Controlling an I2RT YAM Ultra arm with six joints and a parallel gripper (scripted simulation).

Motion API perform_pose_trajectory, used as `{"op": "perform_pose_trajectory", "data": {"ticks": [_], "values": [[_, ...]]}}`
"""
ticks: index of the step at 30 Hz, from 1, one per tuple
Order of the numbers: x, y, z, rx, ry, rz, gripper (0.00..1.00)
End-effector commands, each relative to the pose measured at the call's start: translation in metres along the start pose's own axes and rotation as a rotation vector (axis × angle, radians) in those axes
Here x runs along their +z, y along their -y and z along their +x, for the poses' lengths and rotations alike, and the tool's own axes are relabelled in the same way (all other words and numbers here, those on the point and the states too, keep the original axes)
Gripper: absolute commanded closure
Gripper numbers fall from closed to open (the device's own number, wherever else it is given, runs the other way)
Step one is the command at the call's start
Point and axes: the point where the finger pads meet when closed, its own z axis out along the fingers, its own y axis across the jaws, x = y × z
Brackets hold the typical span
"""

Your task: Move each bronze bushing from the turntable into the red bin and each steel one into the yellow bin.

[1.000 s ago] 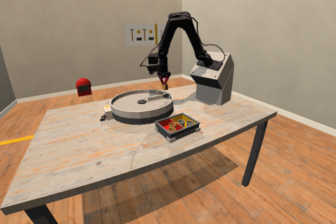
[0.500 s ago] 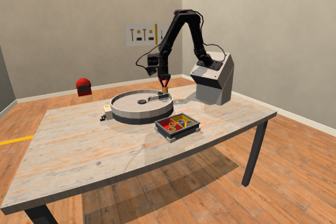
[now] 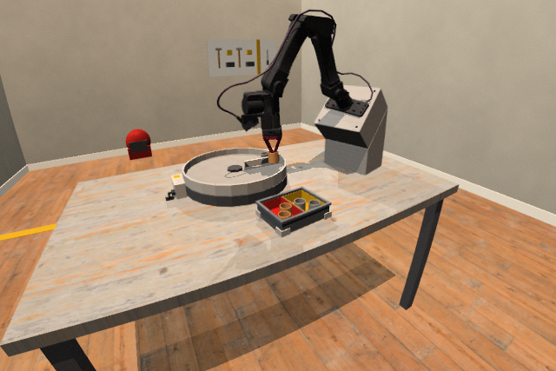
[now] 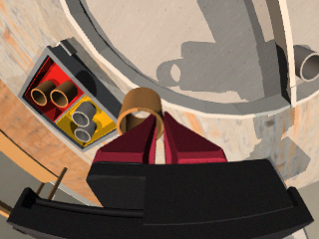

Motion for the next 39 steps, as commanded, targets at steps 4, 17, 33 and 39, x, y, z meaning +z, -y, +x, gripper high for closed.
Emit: {"op": "perform_pose_trajectory", "data": {"ticks": [4,17,33,39], "values": [[0.0,-0.025,-0.006,0.209,0.04,0.07,1.0],[0.006,-0.117,0.002,0.49,0.051,0.062,1.0],[0.009,-0.166,0.006,0.641,0.056,0.057,1.0],[0.008,-0.172,0.007,0.658,0.058,0.052,1.0]]}}
